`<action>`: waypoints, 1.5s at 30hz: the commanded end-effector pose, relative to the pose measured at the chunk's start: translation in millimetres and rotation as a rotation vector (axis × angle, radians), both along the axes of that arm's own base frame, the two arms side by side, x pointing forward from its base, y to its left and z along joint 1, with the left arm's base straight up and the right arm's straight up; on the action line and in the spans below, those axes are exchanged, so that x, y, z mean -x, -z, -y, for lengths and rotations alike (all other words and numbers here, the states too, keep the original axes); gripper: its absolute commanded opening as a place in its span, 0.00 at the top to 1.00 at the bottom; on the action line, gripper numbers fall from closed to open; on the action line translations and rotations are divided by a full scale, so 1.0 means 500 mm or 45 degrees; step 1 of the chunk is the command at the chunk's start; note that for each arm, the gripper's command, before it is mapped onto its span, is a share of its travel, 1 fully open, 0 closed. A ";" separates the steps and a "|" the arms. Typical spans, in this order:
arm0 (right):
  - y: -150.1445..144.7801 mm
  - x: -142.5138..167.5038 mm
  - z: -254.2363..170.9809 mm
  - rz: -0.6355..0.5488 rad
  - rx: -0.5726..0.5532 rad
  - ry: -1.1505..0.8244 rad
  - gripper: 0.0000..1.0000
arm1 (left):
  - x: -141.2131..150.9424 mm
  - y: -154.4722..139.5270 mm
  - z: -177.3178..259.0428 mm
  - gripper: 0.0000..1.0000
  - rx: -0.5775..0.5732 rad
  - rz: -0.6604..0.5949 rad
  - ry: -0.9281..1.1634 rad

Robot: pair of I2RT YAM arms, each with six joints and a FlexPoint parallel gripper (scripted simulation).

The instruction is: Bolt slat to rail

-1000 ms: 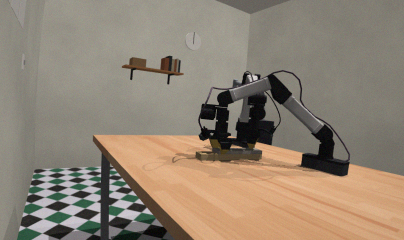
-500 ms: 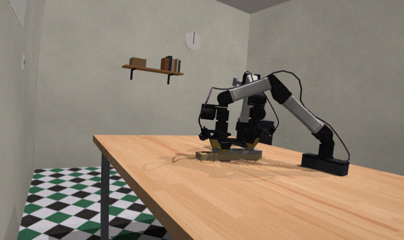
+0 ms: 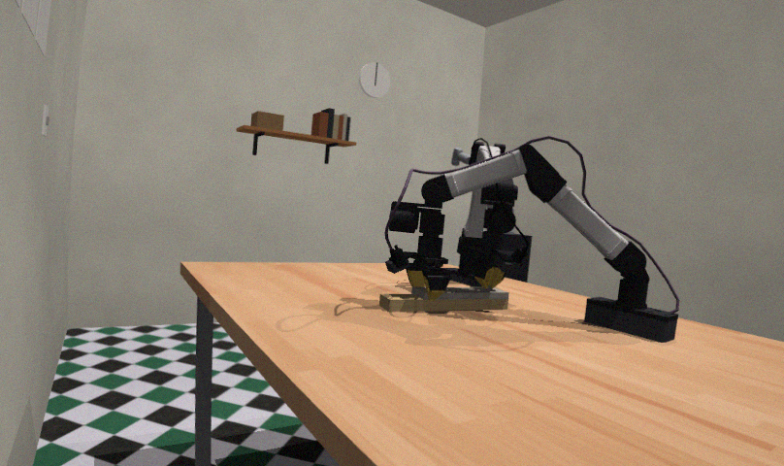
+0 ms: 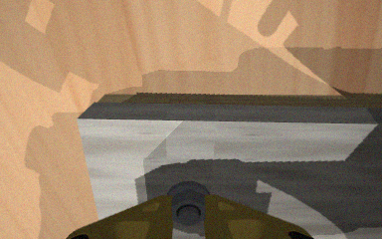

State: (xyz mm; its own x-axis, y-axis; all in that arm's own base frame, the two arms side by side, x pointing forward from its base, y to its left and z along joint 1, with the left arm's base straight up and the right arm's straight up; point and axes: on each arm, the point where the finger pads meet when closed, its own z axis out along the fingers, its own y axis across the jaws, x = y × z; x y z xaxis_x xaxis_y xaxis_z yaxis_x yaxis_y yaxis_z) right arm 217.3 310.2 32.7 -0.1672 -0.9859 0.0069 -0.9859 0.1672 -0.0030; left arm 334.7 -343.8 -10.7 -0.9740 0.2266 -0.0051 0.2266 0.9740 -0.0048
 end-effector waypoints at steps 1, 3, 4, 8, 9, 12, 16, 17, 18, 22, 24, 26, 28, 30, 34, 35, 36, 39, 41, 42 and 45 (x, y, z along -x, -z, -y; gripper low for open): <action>-0.005 0.001 -0.001 0.000 -0.013 0.250 0.86 | -0.007 -0.014 0.003 0.33 0.016 0.019 0.007; -0.004 0.001 -0.001 -0.001 -0.013 0.351 0.86 | -0.007 -0.014 0.003 0.33 0.016 0.019 0.007; -0.004 0.001 -0.001 -0.001 -0.012 0.402 0.86 | -0.007 -0.014 0.003 0.33 0.016 0.019 0.007; -0.003 0.001 0.000 -0.002 -0.012 0.606 0.86 | -0.007 -0.014 0.003 0.33 0.016 0.019 0.007; -0.003 0.001 0.000 -0.002 -0.011 0.656 0.86 | -0.007 -0.014 0.003 0.33 0.016 0.019 0.007; -0.003 0.002 0.000 -0.002 -0.012 0.809 0.86 | -0.007 -0.014 0.003 0.33 0.016 0.019 0.007; -0.003 0.002 0.000 -0.002 -0.012 0.911 0.86 | -0.007 -0.014 0.003 0.33 0.016 0.019 0.007; -0.002 0.002 0.000 -0.002 -0.012 0.961 0.86 | -0.007 -0.014 0.003 0.33 0.016 0.019 0.007; -0.002 0.002 0.000 -0.002 -0.012 1.012 0.86 | -0.007 -0.014 0.003 0.33 0.016 0.019 0.007; -0.002 0.001 0.000 0.000 -0.012 1.216 0.86 | -0.007 -0.014 0.003 0.33 0.016 0.019 0.007; -0.001 0.001 0.001 0.000 -0.012 1.317 0.86 | -0.007 -0.014 0.003 0.33 0.016 0.019 0.007; -0.001 0.001 0.001 0.000 -0.012 1.419 0.86 | -0.007 -0.014 0.003 0.33 0.016 0.019 0.007; -0.004 0.001 0.000 0.000 -0.017 1.520 0.86 | -0.007 -0.014 0.003 0.33 0.016 0.019 0.007; -0.006 0.000 -0.001 0.000 -0.023 1.622 0.86 | -0.007 -0.014 0.003 0.33 0.016 0.019 0.007; -0.007 0.000 -0.001 0.000 -0.026 1.724 0.86 | -0.007 -0.014 0.003 0.33 0.016 0.019 0.007; -0.007 0.000 -0.001 0.000 -0.027 1.775 0.86 | -0.007 -0.014 0.003 0.33 0.016 0.019 0.007; -0.007 0.000 -0.001 -0.001 -0.027 1.825 0.86 | -0.007 -0.014 0.003 0.33 0.016 0.019 0.007; -0.008 -0.001 -0.002 -0.002 -0.029 1.978 0.86 | -0.007 -0.014 0.003 0.33 0.016 0.019 0.007; -0.008 -0.001 -0.002 -0.003 -0.030 2.080 0.86 | -0.007 -0.014 0.003 0.33 0.016 0.019 0.007; -0.008 -0.001 -0.002 -0.003 -0.029 2.130 0.86 | -0.007 -0.014 0.003 0.33 0.016 0.019 0.007; -0.008 -0.001 -0.002 -0.004 -0.029 2.283 0.86 | -0.007 -0.014 0.003 0.33 0.016 0.019 0.007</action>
